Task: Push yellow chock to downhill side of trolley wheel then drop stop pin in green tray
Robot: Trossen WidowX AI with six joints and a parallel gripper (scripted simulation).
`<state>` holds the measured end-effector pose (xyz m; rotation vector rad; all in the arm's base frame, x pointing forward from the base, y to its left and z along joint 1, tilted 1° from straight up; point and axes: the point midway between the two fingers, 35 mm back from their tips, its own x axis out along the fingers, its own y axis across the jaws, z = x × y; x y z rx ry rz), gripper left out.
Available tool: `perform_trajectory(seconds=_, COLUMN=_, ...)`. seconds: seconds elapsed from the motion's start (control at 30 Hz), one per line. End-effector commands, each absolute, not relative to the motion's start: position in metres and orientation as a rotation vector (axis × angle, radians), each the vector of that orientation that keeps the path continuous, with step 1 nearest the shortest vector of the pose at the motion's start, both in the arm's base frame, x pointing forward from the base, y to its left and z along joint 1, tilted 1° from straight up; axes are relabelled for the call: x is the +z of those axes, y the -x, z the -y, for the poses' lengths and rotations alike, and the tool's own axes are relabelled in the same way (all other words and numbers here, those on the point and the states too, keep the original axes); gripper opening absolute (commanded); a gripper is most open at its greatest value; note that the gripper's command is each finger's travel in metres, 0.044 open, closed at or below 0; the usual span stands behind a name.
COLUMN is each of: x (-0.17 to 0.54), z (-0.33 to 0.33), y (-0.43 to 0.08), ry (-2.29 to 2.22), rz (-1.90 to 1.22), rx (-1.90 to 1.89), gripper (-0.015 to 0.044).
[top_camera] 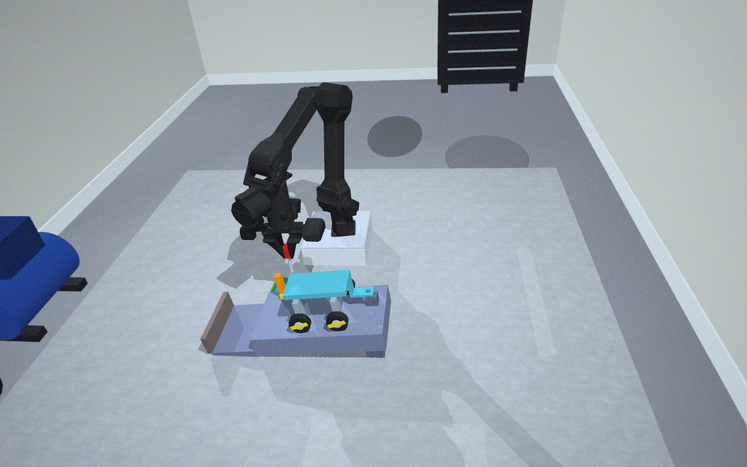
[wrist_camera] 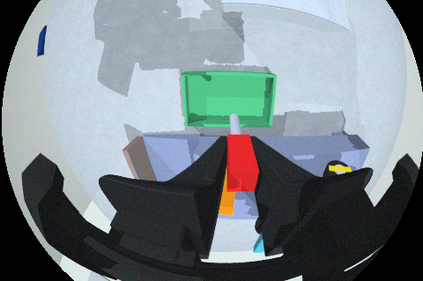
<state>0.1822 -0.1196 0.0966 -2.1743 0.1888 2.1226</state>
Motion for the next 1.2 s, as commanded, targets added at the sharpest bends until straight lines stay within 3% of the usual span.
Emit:
perform_trajectory(seconds=0.0, x=0.095, z=0.120, y=-0.180, ry=2.180, rz=-0.212, rx=2.118, gripper=0.0000)
perform_trajectory(seconds=0.33, x=0.069, z=0.129, y=-0.180, ry=2.231, rz=-0.397, rx=2.200, gripper=0.0000)
perform_trajectory(seconds=0.9, x=0.033, z=0.150, y=-0.177, ry=2.235, rz=-0.412, rx=2.206, gripper=0.0000)
perform_trajectory(seconds=1.17, x=0.032, z=0.146, y=-0.178, ry=2.235, rz=-0.412, rx=2.206, gripper=0.0190)
